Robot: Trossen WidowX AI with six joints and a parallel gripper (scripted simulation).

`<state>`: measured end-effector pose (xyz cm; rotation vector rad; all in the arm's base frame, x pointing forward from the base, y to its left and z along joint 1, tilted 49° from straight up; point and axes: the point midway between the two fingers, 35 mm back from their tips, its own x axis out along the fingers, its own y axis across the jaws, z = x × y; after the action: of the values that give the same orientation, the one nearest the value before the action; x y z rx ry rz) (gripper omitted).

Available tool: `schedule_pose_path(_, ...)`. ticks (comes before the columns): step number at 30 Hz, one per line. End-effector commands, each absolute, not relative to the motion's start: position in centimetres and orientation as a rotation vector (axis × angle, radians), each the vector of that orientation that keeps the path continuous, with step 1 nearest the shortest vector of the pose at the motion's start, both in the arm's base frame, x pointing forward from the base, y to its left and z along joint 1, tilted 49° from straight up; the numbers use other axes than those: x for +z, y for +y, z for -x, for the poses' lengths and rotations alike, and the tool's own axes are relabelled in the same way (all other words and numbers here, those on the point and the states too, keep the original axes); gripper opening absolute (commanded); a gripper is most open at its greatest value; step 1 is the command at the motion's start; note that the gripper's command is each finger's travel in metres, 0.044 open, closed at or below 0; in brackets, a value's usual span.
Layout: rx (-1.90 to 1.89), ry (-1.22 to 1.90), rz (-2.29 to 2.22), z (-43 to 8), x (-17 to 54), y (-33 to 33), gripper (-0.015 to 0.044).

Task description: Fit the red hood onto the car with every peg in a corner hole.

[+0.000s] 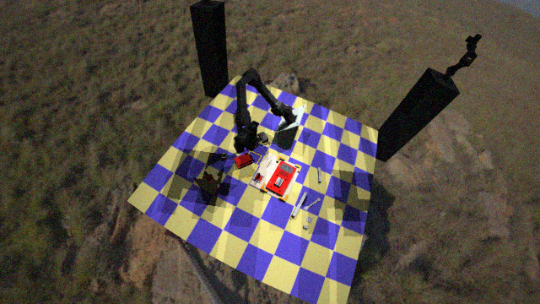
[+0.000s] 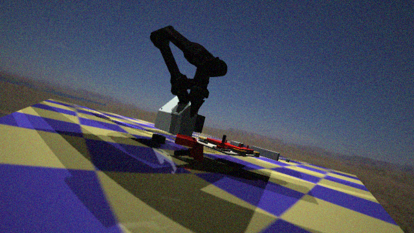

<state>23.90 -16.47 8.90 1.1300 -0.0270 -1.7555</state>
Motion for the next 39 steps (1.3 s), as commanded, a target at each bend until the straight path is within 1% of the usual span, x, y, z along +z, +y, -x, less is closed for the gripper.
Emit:
schedule_pose_path(1,-1.745,-0.032,-1.137,-24.3,10.9,-14.2,0.0)
schedule_pose_path(5,-1.744,-0.037,-1.131,-24.1,13.1,-11.9,0.0)
schedule_pose_path(28,-1.732,-0.029,-1.137,-24.4,12.7,-12.1,0.0)
schedule_pose_path(31,-1.716,0.054,-1.068,-24.7,12.6,-12.5,0.0079)
schedule_pose_path(39,-1.581,0.479,-0.679,-25.9,11.7,-15.0,0.0289)
